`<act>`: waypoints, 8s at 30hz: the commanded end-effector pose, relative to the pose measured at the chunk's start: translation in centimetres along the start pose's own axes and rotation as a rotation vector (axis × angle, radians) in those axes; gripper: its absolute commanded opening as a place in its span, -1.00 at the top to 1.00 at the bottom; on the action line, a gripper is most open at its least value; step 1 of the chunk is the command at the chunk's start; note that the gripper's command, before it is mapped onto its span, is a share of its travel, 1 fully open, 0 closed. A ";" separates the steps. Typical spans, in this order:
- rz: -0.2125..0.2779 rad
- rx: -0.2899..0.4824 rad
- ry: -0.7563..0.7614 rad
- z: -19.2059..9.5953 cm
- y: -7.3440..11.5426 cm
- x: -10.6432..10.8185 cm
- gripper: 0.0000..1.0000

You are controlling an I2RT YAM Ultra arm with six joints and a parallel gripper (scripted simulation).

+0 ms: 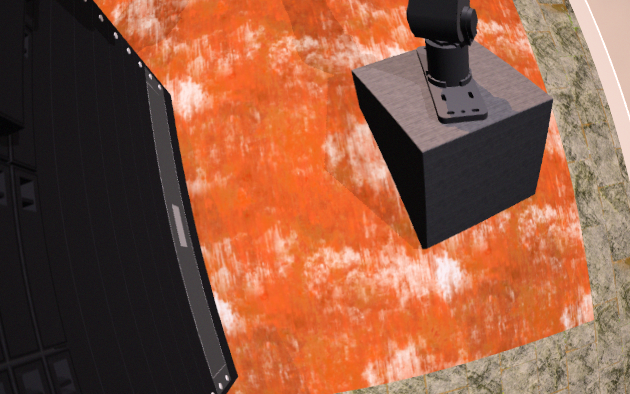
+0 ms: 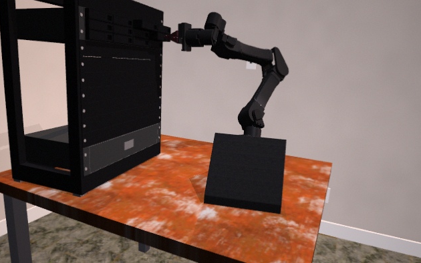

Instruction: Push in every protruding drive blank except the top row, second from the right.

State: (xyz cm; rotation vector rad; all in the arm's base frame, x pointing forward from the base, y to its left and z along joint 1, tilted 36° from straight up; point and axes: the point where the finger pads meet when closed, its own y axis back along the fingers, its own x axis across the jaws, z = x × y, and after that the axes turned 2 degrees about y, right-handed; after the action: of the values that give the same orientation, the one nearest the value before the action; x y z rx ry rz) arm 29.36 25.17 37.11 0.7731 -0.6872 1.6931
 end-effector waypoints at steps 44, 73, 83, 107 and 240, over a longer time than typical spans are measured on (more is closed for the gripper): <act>0.035 -0.003 -0.026 0.3 -2.6 1.9 1.00; 0.035 -0.003 -0.026 0.2 -3.1 2.1 1.00; 0.035 -0.003 -0.026 0.2 -3.1 2.1 1.00; 0.038 0.001 -0.027 0.0 -3.3 2.4 1.00; 0.034 0.009 -0.018 -0.4 6.3 1.9 1.00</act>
State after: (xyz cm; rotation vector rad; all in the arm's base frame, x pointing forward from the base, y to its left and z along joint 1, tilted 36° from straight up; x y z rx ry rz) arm 24.33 26.31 38.14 0.8211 -0.7039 1.7530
